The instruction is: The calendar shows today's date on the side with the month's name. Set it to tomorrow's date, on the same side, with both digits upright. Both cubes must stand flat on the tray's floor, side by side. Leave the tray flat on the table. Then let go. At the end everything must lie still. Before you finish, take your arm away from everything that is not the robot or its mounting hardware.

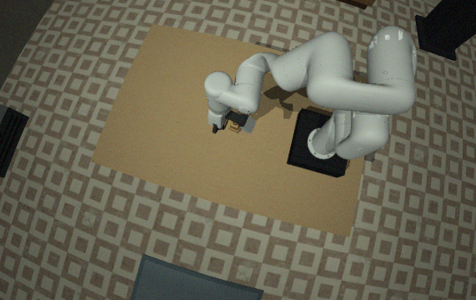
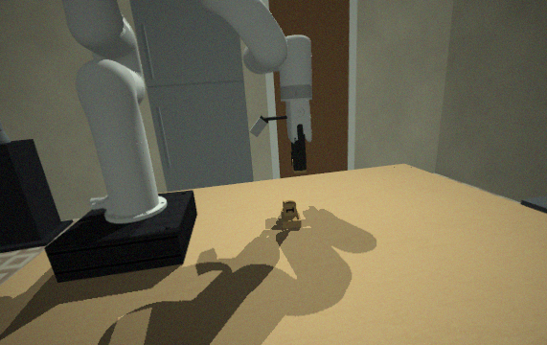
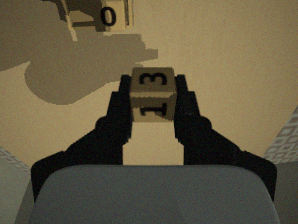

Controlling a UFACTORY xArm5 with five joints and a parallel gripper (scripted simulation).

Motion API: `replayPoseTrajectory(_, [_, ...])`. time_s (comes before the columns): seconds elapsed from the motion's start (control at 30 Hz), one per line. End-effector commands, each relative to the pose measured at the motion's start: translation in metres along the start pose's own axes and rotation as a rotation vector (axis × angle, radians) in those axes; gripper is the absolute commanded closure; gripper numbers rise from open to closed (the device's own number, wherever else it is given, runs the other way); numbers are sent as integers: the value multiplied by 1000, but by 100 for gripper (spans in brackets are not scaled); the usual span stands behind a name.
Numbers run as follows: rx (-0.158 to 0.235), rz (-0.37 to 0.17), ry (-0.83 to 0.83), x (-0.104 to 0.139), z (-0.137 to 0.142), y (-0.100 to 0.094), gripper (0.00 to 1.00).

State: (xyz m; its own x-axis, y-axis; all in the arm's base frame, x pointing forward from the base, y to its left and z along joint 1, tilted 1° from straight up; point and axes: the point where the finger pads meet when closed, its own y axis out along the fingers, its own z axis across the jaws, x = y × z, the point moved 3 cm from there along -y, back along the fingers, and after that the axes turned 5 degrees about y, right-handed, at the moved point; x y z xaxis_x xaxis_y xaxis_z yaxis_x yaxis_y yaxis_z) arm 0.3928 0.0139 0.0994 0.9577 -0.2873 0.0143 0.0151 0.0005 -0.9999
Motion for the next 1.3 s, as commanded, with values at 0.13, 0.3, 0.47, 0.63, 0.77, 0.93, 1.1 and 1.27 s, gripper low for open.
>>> replayPoseTrajectory(0.13, [1, -1, 289, 4, 16, 0, 71])
replayPoseTrajectory(0.3, [1, 0, 424, 6, 24, 1, 71])
replayPoseTrajectory(0.47, [1, 0, 539, 6, 31, 2, 71])
replayPoseTrajectory(0.63, [1, 1, 721, 8, 42, 3, 71])
replayPoseTrajectory(0.77, [1, 1, 823, 8, 48, 4, 71])
replayPoseTrajectory(0.93, [1, 1, 987, 9, 58, 5, 71])
replayPoseTrajectory(1.1, [1, 2, 1076, 9, 63, 5, 71])
replayPoseTrajectory(1.27, [1, 2, 1160, 9, 68, 6, 71])
